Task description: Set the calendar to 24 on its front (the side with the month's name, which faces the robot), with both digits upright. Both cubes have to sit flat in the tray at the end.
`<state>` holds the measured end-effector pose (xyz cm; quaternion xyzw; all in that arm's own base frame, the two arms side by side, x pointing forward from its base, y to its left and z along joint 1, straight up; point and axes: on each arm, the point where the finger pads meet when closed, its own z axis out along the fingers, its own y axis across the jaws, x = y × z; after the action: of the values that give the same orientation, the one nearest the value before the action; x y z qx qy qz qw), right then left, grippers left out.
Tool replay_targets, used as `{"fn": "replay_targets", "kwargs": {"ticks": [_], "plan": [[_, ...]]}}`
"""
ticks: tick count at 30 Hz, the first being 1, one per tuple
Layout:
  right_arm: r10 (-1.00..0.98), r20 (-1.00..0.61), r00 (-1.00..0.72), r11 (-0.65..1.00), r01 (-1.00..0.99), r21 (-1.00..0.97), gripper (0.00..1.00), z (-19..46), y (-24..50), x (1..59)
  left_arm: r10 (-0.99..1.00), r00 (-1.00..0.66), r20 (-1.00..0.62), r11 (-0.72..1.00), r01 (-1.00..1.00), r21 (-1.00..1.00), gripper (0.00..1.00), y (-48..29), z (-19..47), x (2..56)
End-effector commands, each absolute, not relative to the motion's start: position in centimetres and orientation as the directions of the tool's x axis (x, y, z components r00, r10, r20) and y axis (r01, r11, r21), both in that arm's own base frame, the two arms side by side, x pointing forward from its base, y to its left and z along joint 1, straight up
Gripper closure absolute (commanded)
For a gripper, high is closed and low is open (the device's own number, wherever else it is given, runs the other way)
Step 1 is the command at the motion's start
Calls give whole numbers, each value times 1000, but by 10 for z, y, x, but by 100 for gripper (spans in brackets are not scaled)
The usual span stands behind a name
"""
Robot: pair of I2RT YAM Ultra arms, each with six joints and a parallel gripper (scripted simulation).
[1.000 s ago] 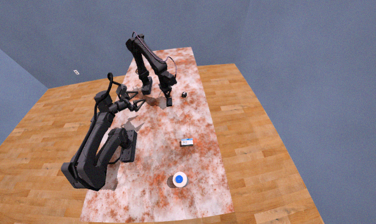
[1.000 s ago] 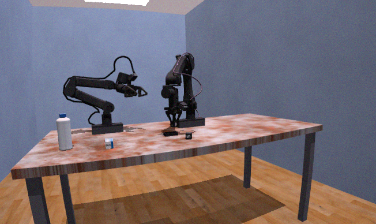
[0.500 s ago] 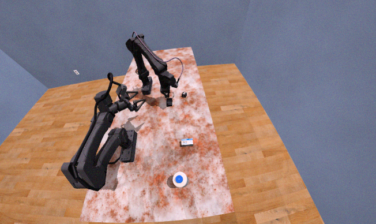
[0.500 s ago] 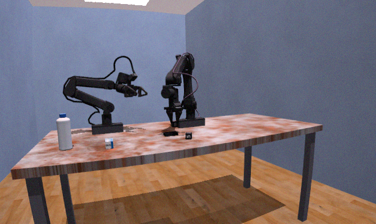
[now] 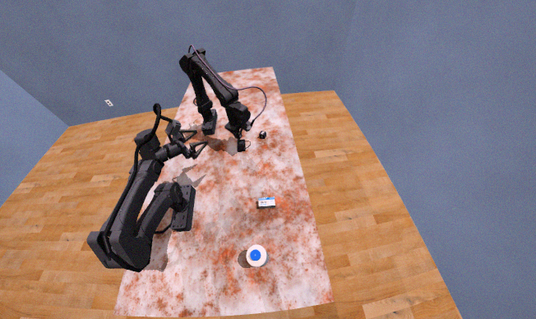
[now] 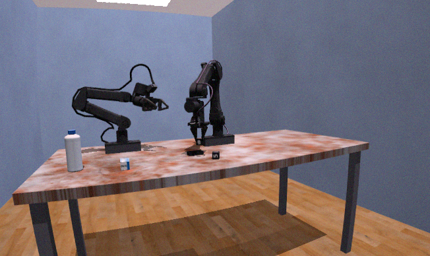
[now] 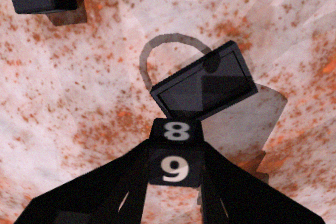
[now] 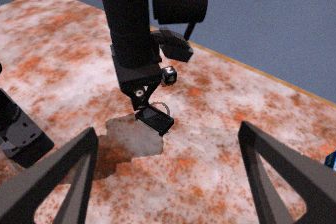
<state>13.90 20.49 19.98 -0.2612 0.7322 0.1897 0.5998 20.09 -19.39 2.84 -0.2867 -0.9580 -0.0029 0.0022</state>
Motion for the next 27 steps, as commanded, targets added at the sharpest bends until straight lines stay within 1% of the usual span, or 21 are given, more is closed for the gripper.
{"fn": "replay_targets", "kwargs": {"ticks": [1,3,4,7,11,18,20,23,27], "plan": [[-134,-981,-142,800,-599,-23,0,209,204,140,731,-683,-9,683,731,-5,74,-201,37,210],[-134,-981,-142,800,-599,-23,0,209,204,140,731,-683,-9,683,731,-5,74,-201,37,210],[-134,-981,-142,800,-599,-23,0,209,204,140,759,-651,-9,651,759,-4,74,-201,37,210],[-134,-981,-142,800,-599,-23,0,209,204,140,852,-524,-6,524,852,4,74,-200,37,211],[-134,-981,-142,800,-599,-23,0,209,204,140,928,-373,-6,373,928,6,74,-201,38,210],[-134,-981,-142,800,-599,-23,0,209,204,140,994,-107,1,107,994,6,74,-201,37,210],[-134,-981,-142,800,-599,-23,0,209,204,140,994,-107,1,107,994,6,74,-201,37,210],[-134,-981,-142,800,-599,-23,0,209,204,140,1000,-20,3,20,1000,6,74,-201,37,210],[-134,-981,-142,800,-599,-23,0,209,204,140,1000,15,3,-15,1000,7,74,-201,37,210]]}}
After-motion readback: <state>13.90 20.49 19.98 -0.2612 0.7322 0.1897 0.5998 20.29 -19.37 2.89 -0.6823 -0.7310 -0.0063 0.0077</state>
